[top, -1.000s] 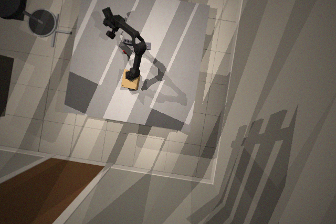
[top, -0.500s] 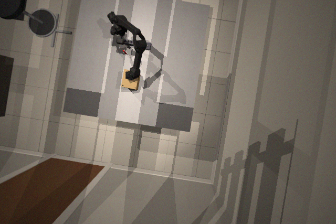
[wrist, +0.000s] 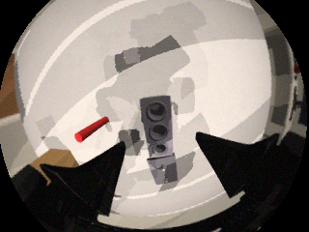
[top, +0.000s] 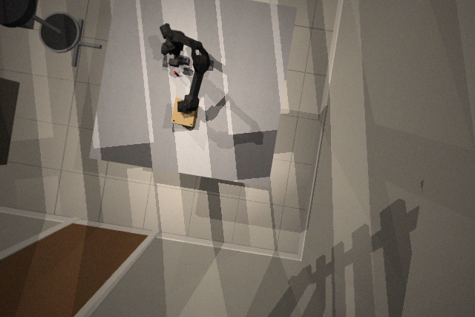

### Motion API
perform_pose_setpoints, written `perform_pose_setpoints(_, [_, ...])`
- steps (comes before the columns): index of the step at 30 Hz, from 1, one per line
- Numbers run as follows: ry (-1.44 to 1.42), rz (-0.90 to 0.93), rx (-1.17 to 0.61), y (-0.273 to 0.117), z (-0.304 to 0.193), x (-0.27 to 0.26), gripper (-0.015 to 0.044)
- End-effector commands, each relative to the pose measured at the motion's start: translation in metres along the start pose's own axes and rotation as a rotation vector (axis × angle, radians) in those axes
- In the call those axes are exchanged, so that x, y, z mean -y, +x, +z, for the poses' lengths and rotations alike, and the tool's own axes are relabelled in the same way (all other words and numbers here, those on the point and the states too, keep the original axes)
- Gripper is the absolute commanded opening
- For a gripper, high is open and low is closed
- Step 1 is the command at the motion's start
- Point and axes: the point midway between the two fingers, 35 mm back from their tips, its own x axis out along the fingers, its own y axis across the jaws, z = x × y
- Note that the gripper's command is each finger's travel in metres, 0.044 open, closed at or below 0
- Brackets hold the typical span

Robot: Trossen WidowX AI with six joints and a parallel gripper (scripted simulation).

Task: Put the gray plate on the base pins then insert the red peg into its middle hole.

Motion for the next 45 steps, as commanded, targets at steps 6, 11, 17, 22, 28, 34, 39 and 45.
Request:
perform_pose_setpoints(6, [-0.008,0.000,-0.005,0.015,0.001,-0.001,0.0440])
perform_pose_setpoints(11, [-0.007,0.000,-0.004,0.023,0.001,0.000,0.0440])
perform_pose_setpoints(17, [-0.007,0.000,-0.004,0.033,0.001,0.000,0.0440])
perform_pose_setpoints(22, [-0.008,0.000,-0.005,0.041,0.001,0.000,0.0440])
perform_pose_setpoints(28, [-0.008,0.000,-0.006,0.051,0.001,0.000,0.0440])
perform_pose_setpoints(34, [-0.009,0.000,-0.008,0.060,0.000,-0.001,0.0440])
perform_pose_setpoints(39, [-0.009,0.000,-0.009,0.064,0.000,-0.001,0.0414])
perform_pose_setpoints(45, [-0.009,0.000,-0.009,0.064,0.000,-0.001,0.0256])
